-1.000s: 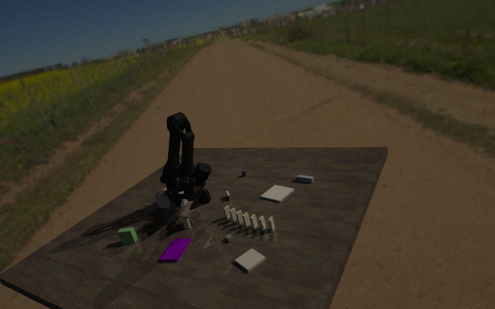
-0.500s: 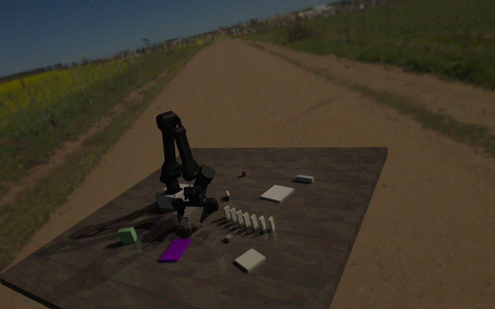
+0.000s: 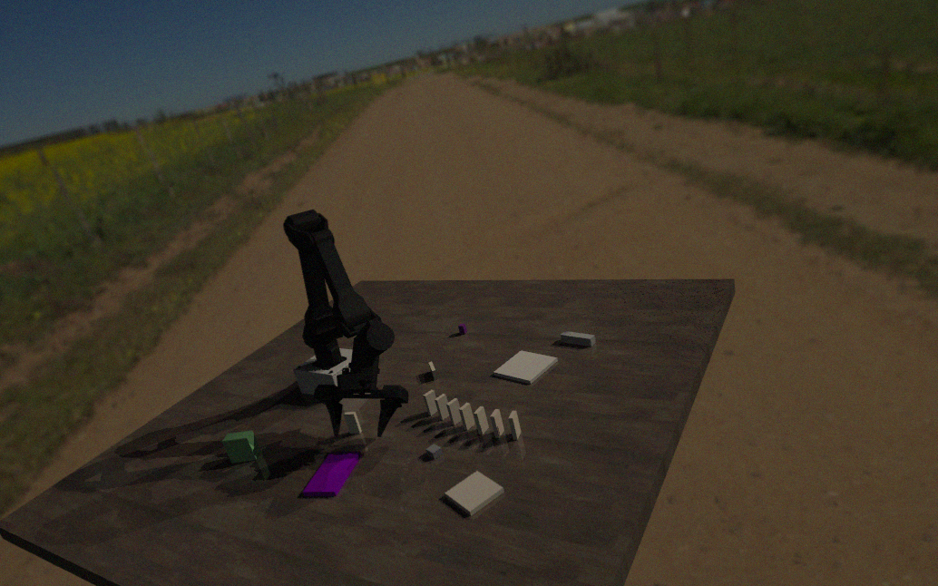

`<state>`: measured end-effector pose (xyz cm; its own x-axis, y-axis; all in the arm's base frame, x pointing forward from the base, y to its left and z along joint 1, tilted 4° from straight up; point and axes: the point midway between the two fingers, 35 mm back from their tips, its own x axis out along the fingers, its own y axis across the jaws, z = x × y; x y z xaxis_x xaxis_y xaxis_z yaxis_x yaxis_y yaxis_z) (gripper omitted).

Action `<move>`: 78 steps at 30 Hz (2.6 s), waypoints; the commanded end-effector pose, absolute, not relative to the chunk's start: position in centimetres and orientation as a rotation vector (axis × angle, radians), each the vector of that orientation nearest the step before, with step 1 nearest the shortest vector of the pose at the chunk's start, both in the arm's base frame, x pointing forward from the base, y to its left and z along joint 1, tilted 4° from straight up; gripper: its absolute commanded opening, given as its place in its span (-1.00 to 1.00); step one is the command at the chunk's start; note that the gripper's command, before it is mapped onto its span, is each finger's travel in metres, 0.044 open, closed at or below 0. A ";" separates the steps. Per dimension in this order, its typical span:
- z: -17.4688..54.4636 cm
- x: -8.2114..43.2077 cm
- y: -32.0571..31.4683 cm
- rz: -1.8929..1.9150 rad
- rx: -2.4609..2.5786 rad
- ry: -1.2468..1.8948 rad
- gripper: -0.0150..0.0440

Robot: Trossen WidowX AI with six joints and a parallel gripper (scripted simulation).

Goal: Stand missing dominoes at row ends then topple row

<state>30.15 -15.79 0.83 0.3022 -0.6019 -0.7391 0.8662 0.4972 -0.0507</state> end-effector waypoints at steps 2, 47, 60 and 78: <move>5.4 26.3 -15.9 -0.875 0.805 1.175 1.00; 0.6 23.0 -13.3 -0.858 0.979 1.364 1.00; -0.4 23.0 -13.3 -0.858 0.979 1.364 0.56; -0.1 23.1 -13.3 -0.858 0.979 1.364 -0.13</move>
